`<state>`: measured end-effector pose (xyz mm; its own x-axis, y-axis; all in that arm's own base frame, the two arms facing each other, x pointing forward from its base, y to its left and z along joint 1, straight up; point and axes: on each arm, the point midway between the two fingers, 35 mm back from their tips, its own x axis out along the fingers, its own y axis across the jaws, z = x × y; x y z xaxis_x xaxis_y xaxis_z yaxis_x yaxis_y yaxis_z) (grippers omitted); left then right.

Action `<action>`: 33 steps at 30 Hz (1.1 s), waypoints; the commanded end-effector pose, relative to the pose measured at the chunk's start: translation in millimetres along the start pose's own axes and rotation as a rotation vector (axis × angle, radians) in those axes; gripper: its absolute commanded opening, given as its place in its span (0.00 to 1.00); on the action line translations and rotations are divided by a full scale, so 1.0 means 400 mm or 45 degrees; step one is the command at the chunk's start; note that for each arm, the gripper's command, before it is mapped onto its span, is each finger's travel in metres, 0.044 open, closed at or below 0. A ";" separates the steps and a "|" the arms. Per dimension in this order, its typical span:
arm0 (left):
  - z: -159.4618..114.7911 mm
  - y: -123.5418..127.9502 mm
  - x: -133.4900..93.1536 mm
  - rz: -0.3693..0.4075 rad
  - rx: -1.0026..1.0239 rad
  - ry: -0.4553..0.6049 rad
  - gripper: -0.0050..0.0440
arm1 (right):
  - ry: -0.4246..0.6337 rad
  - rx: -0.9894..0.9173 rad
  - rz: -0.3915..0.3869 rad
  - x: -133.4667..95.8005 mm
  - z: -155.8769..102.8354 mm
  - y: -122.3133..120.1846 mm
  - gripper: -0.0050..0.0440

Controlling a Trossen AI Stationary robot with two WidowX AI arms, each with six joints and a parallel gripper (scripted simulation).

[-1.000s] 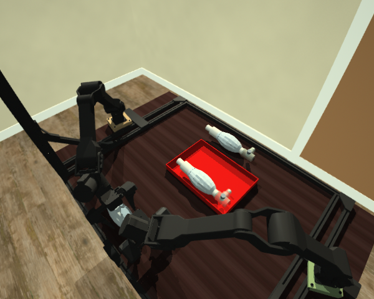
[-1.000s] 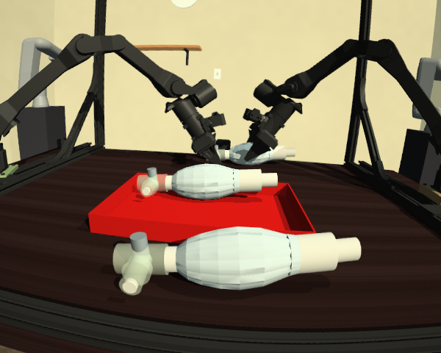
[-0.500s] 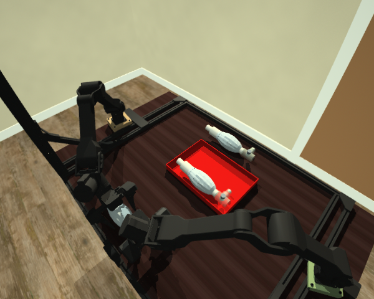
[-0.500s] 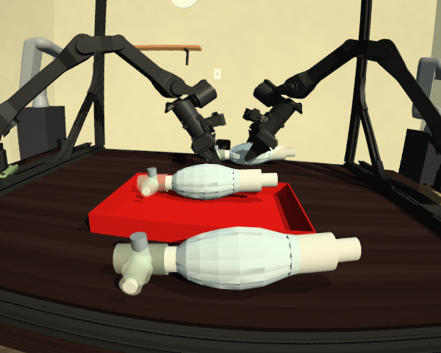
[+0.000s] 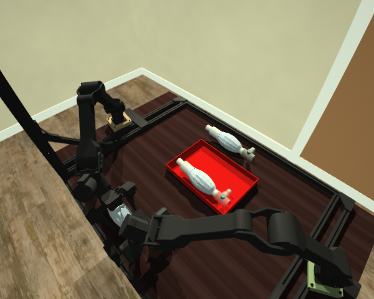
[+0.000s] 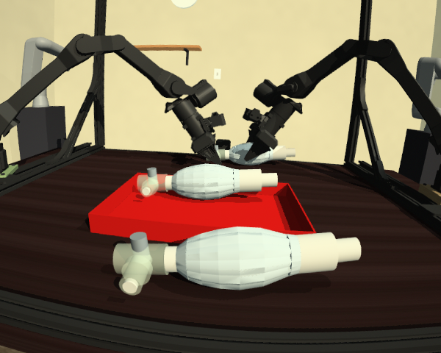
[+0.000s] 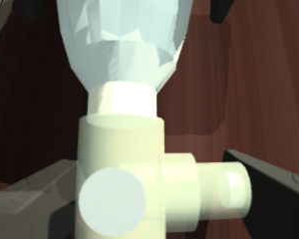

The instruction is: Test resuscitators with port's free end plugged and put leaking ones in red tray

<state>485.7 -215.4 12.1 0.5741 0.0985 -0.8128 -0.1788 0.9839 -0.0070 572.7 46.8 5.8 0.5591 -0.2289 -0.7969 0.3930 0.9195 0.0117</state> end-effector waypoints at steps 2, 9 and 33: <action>0.000 0.001 0.001 0.002 0.001 -0.002 1.00 | 0.001 -0.001 0.000 0.000 -0.001 0.000 0.10; 0.000 -0.001 0.000 0.000 0.001 -0.002 1.00 | 0.002 0.002 0.000 0.001 -0.001 0.000 0.10; 0.000 0.000 0.000 0.000 0.000 -0.001 0.10 | 0.002 0.002 0.001 0.001 0.000 -0.001 0.10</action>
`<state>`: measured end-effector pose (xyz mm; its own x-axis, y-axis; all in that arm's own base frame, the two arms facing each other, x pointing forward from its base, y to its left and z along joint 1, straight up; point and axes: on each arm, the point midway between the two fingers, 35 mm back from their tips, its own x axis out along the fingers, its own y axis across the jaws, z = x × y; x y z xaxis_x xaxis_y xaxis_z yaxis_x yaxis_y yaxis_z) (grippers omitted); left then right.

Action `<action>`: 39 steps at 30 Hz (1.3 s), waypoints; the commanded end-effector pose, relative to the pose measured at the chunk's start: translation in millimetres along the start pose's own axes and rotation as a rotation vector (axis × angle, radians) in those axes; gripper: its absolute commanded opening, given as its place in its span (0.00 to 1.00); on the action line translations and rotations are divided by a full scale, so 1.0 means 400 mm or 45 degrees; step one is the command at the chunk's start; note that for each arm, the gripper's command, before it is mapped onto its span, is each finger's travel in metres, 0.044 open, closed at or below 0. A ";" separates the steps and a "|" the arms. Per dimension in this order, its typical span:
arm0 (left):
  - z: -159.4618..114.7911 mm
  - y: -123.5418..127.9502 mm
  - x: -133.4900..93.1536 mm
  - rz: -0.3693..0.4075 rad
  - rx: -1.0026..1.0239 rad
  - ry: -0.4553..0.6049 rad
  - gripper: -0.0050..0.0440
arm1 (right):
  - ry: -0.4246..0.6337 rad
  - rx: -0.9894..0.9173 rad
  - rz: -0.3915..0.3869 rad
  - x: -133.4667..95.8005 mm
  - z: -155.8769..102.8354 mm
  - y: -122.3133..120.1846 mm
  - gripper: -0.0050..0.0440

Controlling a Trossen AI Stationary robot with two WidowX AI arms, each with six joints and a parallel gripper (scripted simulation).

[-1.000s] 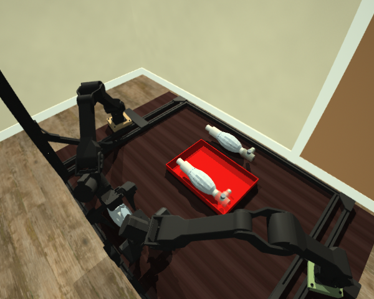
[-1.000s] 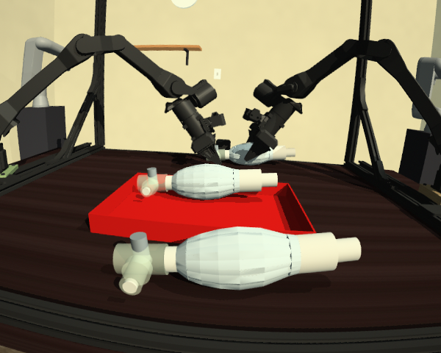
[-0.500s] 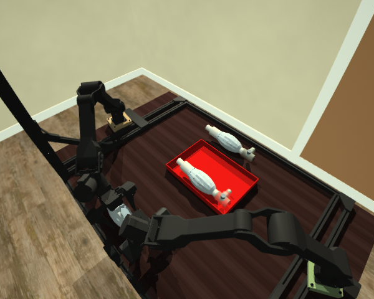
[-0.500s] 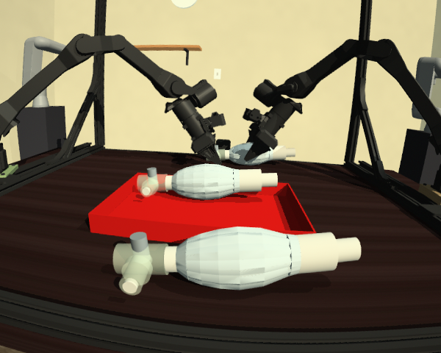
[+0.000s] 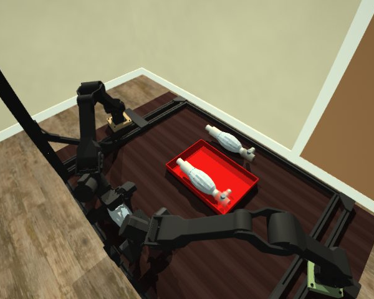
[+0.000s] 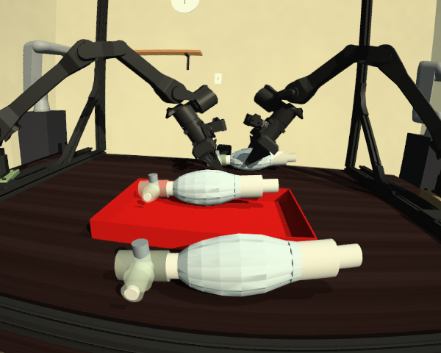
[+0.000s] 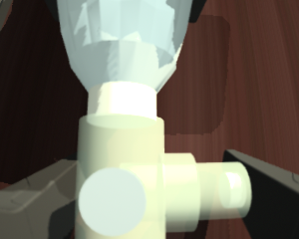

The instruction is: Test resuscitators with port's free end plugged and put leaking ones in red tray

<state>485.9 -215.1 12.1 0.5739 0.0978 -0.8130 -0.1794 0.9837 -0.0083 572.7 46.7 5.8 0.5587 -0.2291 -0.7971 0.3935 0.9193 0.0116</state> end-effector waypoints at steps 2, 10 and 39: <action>0.000 -0.001 0.000 0.001 0.001 -0.002 0.10 | 0.001 0.002 0.001 0.001 0.000 0.000 0.10; 0.001 -0.001 -0.001 0.001 0.001 -0.004 0.10 | 0.002 0.002 0.002 0.001 -0.001 0.000 0.10; 0.001 -0.001 -0.002 0.001 0.002 -0.004 1.00 | 0.000 0.002 0.002 0.001 0.000 0.000 0.10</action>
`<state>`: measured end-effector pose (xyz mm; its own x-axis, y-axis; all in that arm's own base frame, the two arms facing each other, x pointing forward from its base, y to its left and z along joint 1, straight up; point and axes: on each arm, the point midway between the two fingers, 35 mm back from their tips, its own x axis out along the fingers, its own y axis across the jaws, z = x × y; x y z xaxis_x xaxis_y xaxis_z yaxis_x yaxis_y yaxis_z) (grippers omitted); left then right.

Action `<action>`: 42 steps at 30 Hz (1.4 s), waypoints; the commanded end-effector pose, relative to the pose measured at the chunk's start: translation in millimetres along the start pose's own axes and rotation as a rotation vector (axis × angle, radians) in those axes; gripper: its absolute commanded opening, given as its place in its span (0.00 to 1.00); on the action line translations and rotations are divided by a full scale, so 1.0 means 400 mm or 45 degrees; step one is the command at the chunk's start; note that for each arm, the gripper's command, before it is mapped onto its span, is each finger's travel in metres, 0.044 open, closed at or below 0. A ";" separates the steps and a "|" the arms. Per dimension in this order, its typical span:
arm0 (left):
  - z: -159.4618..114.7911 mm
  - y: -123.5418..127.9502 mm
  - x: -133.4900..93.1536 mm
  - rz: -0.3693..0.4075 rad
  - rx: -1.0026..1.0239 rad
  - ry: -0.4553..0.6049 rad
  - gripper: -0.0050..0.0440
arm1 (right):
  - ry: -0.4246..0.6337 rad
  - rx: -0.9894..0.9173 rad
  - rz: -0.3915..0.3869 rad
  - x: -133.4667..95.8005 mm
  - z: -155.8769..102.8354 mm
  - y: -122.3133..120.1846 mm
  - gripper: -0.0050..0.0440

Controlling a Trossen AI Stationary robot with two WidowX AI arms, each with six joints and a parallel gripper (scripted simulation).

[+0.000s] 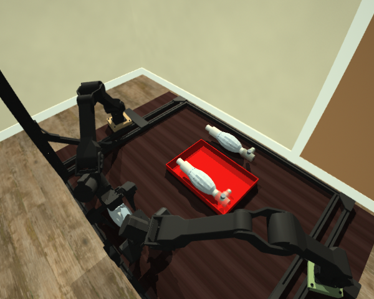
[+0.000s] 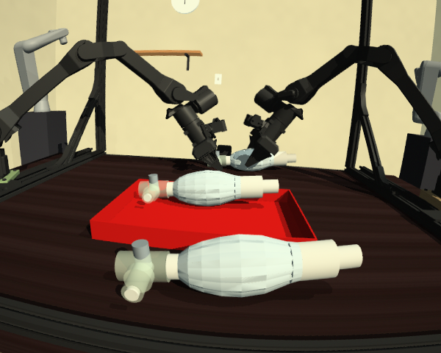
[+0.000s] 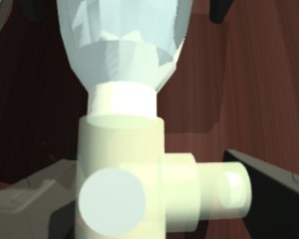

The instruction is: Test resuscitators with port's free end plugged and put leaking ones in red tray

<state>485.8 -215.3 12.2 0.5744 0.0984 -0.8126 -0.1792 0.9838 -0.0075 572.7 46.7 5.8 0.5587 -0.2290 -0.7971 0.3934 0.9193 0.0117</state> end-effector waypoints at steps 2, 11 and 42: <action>0.001 -0.001 -0.002 0.001 0.001 -0.003 1.00 | 0.000 0.002 0.002 0.001 0.000 0.000 0.10; 0.001 -0.001 -0.002 0.001 0.001 -0.003 1.00 | 0.000 0.002 0.002 0.001 0.000 0.000 0.10; 0.001 -0.002 -0.001 0.000 0.002 -0.003 1.00 | -0.001 0.000 0.002 0.000 0.000 0.001 1.00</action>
